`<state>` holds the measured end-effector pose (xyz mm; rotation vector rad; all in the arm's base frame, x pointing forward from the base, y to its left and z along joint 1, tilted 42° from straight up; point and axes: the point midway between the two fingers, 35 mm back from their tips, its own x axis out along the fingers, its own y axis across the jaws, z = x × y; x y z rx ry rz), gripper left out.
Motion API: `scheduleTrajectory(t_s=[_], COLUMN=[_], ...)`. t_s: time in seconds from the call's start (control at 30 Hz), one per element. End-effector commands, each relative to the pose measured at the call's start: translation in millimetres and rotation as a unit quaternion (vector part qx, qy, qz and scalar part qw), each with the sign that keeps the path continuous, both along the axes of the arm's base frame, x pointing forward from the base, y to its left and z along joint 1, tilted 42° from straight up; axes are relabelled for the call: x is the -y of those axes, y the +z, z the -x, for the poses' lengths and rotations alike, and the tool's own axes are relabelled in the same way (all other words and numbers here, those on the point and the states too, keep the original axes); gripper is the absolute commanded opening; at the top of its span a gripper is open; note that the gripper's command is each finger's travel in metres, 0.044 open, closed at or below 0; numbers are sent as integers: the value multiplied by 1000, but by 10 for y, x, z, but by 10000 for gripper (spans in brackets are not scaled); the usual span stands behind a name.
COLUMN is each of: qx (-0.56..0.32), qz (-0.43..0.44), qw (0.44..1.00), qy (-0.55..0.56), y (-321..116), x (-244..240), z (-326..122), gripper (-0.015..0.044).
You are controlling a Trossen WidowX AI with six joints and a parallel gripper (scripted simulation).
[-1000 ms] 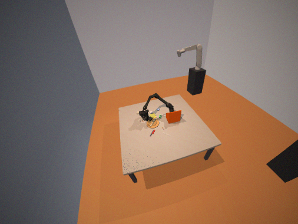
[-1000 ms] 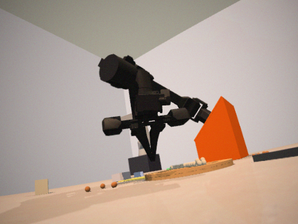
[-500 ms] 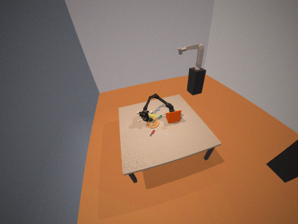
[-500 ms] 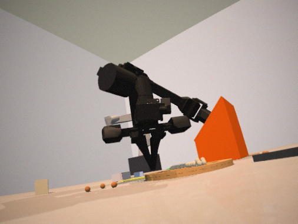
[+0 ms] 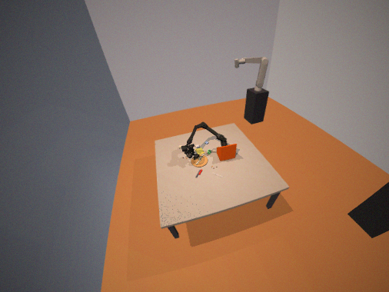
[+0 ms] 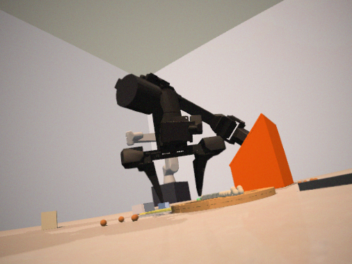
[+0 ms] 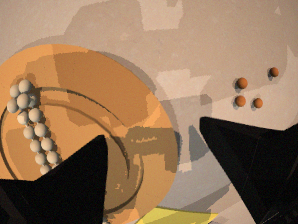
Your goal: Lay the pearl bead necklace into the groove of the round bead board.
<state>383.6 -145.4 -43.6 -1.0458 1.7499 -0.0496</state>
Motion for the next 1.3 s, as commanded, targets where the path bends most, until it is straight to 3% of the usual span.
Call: scheduleTrajectory(t_s=[0.0,0.6,0.83,1.27], qx=[2,0,-17,-55], qz=[1,1,0,-4], qw=[1000,1000,1000,997], qy=[1,2,21,60], y=[84,127,223,313], x=[-78,-157,-186,-256], z=[-18,7,387,1287], gripper=[440,440,256,250])
